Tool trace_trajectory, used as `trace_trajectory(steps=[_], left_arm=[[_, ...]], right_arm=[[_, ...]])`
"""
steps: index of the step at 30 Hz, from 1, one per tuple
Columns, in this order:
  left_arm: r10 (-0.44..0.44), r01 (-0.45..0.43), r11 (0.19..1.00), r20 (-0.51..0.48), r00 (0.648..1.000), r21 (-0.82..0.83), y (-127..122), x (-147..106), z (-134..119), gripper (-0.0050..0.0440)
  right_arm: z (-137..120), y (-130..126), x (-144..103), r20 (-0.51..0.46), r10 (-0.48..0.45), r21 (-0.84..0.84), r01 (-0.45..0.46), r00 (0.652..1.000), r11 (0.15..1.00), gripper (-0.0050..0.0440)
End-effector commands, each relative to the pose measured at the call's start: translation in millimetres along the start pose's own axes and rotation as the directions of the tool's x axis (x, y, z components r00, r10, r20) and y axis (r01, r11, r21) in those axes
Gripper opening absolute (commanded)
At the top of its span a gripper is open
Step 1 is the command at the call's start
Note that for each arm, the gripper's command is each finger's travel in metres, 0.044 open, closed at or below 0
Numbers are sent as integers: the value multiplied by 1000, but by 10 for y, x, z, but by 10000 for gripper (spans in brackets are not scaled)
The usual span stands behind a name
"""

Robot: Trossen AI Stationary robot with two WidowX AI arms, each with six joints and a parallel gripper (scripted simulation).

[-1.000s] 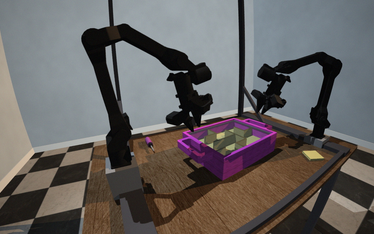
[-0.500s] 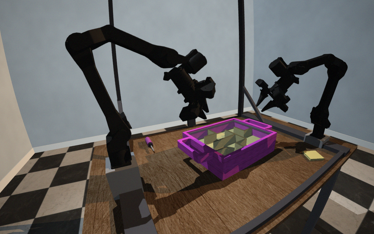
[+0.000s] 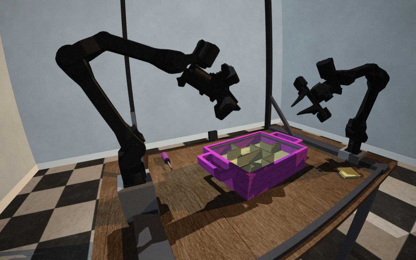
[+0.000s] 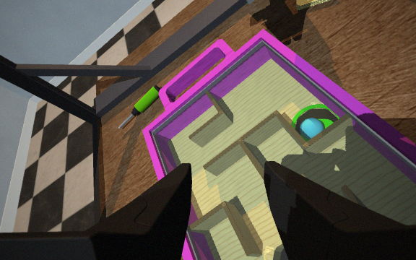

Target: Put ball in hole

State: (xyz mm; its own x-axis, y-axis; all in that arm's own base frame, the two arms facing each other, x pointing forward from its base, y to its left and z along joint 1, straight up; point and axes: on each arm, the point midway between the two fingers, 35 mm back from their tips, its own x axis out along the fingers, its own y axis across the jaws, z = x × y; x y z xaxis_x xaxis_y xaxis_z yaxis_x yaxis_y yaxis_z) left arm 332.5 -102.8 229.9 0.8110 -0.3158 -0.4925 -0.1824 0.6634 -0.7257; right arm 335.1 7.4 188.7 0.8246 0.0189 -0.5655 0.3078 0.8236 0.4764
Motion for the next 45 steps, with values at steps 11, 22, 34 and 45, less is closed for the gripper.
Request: trace_trajectory(steps=[11,22,34,45], left_arm=[[-170,-58,854,381,909,518,-5,-539,729,163],[-229,-280,684,563,794,673,17,-912,1026,163],[-246,-308,668,592,767,677,-54,-1011,1090,163],[-236,-316,663,590,772,679,-48,-980,1101,163]], right_arm=[[585,346,-530,341,227,-387,-84,912,918,163],[835,503,-907,496,329,-554,1,803,833,163],[943,584,-1048,534,350,-561,13,770,828,163],[923,571,-984,522,341,-568,20,782,823,163]])
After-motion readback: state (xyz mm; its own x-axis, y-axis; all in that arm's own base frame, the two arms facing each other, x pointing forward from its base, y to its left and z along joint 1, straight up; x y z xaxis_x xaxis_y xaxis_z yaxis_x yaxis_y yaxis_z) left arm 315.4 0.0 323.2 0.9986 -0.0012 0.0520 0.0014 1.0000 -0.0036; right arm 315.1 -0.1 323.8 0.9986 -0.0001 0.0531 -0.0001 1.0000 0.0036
